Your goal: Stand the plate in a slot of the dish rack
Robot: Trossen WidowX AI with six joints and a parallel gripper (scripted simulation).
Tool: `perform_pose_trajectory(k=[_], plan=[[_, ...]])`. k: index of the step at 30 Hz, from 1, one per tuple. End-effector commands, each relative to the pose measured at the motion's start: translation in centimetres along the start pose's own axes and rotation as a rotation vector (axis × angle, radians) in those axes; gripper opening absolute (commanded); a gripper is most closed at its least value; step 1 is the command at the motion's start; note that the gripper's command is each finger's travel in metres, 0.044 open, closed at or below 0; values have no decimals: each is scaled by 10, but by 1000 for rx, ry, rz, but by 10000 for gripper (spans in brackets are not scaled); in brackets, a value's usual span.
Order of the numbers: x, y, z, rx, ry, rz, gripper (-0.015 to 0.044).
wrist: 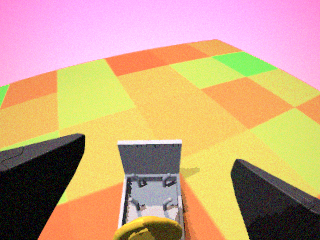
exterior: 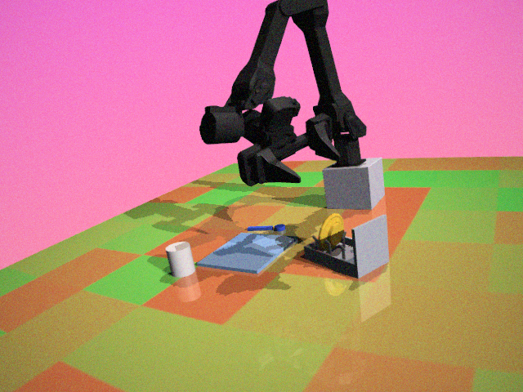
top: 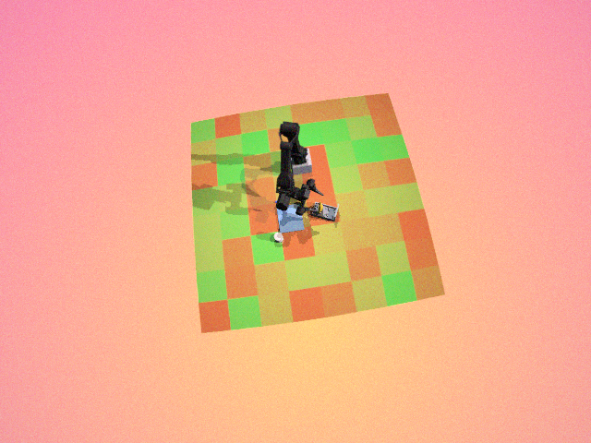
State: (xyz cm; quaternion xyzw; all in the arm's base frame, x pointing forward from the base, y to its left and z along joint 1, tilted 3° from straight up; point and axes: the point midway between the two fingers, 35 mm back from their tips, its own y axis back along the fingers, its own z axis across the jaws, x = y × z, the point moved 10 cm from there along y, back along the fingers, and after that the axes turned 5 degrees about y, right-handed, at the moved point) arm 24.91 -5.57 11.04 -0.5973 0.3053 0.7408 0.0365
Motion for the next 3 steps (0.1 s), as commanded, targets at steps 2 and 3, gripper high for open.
perform_pose_trajectory(k=[2,3], plan=[[-13,3,-4,19,-98,109,400],[-15,3,-5,24,-122,133,400]])
